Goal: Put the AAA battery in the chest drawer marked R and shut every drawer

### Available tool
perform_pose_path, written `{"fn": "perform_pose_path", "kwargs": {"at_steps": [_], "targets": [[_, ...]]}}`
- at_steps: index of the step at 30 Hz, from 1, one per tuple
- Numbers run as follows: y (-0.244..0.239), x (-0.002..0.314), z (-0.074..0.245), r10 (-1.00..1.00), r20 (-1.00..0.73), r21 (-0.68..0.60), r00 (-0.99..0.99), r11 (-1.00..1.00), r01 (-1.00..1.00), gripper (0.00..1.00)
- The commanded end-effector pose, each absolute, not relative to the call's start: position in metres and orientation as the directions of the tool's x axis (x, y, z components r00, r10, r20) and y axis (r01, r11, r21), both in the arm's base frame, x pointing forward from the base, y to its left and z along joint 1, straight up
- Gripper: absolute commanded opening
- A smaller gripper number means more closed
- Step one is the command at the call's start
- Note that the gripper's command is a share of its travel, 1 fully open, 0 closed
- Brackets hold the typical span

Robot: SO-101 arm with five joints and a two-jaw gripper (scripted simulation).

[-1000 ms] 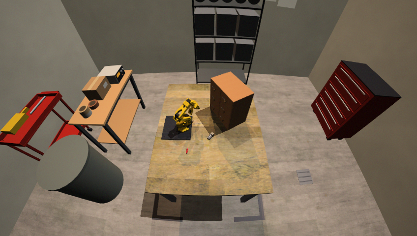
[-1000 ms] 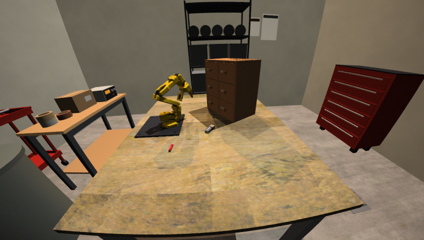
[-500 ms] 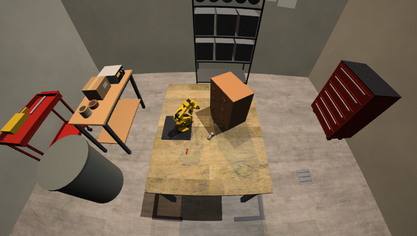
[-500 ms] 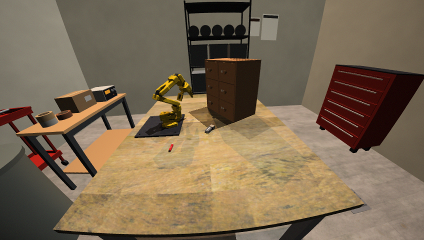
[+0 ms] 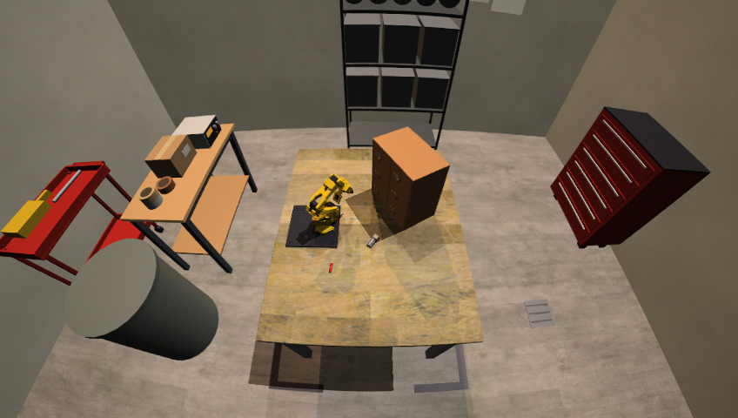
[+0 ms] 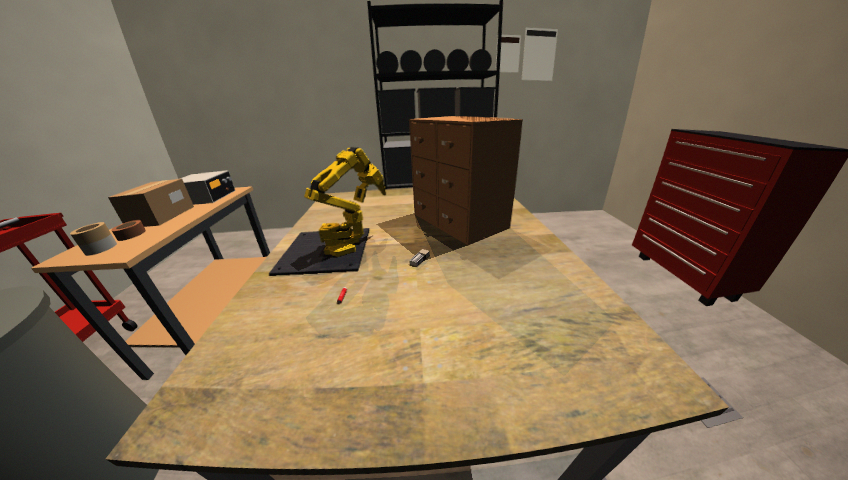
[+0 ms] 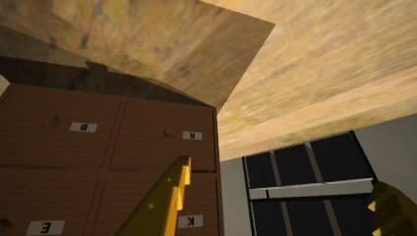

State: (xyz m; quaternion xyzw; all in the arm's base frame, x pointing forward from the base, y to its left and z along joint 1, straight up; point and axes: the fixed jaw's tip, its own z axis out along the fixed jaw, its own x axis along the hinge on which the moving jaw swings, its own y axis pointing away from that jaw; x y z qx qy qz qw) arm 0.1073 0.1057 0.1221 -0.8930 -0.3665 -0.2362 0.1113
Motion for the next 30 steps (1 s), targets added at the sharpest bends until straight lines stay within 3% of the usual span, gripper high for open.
{"fn": "perform_pose_path", "kwargs": {"at_steps": [1,30], "targets": [[0.106,0.106,0.122,0.613,0.498,-0.023,0.614,-0.698,0.716,0.5],[0.116,0.165,0.11,0.394,0.781,0.014,0.485,-0.787,0.617,0.35]]}}
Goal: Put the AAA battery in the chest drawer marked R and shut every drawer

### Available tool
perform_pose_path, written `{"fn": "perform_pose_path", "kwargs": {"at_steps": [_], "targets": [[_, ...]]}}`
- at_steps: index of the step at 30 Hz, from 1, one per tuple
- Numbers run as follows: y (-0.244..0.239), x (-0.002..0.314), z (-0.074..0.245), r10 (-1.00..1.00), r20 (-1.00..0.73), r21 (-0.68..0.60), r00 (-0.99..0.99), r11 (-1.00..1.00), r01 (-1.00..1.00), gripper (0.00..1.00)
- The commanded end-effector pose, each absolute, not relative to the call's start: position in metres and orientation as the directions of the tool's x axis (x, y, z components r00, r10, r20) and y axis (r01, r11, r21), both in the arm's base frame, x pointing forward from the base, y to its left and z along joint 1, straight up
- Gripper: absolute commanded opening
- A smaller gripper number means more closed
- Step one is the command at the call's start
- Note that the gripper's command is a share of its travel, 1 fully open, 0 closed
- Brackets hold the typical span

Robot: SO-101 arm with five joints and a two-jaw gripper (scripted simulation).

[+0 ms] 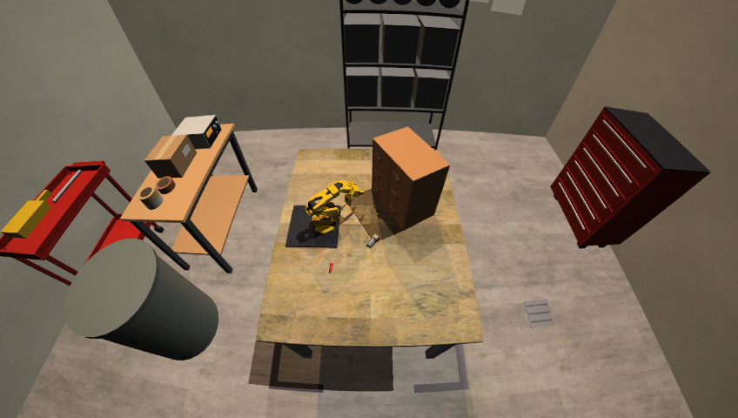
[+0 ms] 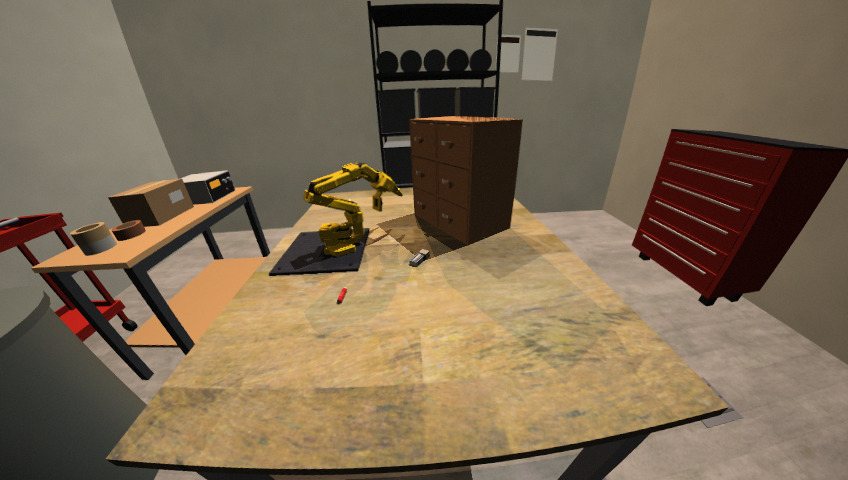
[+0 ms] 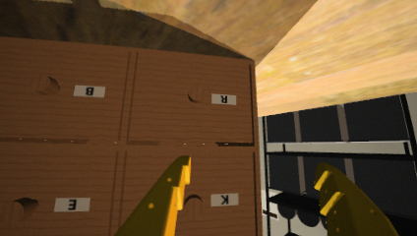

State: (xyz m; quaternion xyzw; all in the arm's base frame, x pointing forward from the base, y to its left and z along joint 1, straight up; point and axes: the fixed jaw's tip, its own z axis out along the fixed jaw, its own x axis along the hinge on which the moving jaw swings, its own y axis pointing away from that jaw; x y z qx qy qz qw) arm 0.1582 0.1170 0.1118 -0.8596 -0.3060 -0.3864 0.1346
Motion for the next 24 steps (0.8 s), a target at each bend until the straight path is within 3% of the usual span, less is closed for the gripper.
{"fn": "perform_pose_path", "kwargs": {"at_steps": [1,24], "targets": [[0.1159,0.1672,0.1093,0.385,0.791,0.016,0.476,-0.791,0.612,0.34],[0.115,0.171,0.1089,0.368,0.808,0.021,0.46,-0.798,0.602,0.21]]}}
